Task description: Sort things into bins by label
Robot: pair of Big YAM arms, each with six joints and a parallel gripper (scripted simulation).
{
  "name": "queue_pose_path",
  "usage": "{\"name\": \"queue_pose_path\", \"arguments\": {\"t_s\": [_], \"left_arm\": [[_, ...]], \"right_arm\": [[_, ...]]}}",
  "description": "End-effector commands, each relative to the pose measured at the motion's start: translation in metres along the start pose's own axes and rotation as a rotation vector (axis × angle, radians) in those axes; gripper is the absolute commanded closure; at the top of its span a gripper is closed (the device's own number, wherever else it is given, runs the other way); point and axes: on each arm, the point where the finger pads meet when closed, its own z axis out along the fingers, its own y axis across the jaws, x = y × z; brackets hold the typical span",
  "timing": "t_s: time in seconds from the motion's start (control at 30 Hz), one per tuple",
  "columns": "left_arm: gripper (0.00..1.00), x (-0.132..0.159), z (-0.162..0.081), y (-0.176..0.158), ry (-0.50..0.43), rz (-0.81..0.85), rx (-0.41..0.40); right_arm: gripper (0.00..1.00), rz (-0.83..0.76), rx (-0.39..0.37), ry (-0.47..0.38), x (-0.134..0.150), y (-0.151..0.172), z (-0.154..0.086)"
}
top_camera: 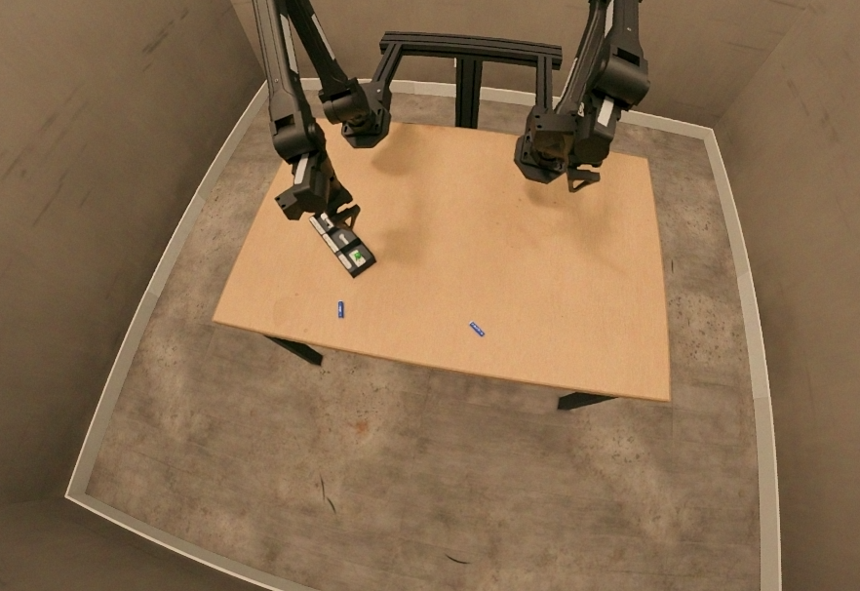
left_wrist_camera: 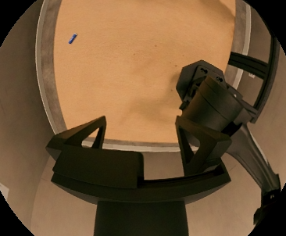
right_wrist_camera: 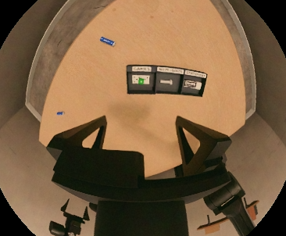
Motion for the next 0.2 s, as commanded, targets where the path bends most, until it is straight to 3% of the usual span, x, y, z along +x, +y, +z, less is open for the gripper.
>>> {"name": "queue_pose_path", "arguments": {"t_s": [0.0, 0.17], "left_arm": [[0.0, 0.0015, -0.0298, 0.0147, -0.022, -0.009, -0.067], [0.0, 0.0015, -0.0298, 0.0147, -0.022, -0.009, -0.067]], "right_arm": [[0.0, 0.007, -0.023, -0.017, -0.0084, 0.0089, -0.007], [0.0, 0.007, -0.023, -0.017, -0.0084, 0.0089, -0.007]]}}
